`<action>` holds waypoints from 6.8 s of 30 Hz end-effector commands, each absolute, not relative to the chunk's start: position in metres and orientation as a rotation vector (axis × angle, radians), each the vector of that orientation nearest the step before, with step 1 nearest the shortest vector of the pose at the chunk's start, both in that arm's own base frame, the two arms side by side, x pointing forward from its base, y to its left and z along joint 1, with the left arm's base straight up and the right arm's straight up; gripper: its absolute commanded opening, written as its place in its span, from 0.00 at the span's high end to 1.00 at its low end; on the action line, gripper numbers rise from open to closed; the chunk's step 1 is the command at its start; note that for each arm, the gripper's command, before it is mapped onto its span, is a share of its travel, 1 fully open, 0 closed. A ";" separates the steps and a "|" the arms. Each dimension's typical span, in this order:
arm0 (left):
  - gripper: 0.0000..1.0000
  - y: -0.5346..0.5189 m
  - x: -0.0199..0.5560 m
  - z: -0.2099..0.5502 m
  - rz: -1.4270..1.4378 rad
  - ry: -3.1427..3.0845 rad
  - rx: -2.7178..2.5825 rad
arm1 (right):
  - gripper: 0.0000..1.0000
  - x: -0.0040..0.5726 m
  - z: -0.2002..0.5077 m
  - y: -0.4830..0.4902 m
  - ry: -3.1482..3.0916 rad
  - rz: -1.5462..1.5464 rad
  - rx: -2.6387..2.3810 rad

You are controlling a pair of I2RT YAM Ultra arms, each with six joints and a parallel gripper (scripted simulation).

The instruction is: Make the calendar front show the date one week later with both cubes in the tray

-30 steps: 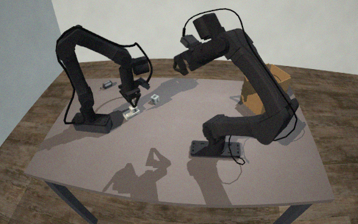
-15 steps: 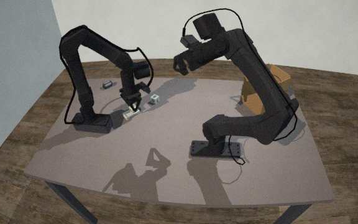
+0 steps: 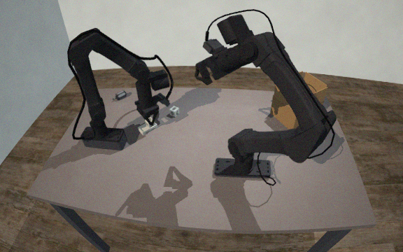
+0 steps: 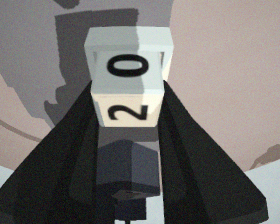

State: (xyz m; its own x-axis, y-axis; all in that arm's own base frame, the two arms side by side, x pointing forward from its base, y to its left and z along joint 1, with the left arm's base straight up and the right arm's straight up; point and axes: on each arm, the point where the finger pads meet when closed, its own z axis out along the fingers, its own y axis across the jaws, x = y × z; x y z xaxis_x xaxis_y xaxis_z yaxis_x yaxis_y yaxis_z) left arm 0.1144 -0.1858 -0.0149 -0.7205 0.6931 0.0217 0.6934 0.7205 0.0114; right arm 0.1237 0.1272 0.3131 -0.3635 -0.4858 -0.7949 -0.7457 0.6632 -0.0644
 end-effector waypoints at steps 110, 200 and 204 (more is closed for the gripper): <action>0.74 -0.134 0.249 -0.016 -0.045 -2.229 -2.220 | 0.00 0.166 0.211 0.228 1.747 0.561 -0.977; 0.00 -0.190 0.195 0.027 0.125 -1.228 -2.981 | 0.00 0.117 0.236 0.168 1.776 0.558 -1.023; 0.00 -0.197 0.193 0.028 0.127 -1.182 -3.007 | 0.00 0.114 0.250 0.164 1.733 0.574 -0.997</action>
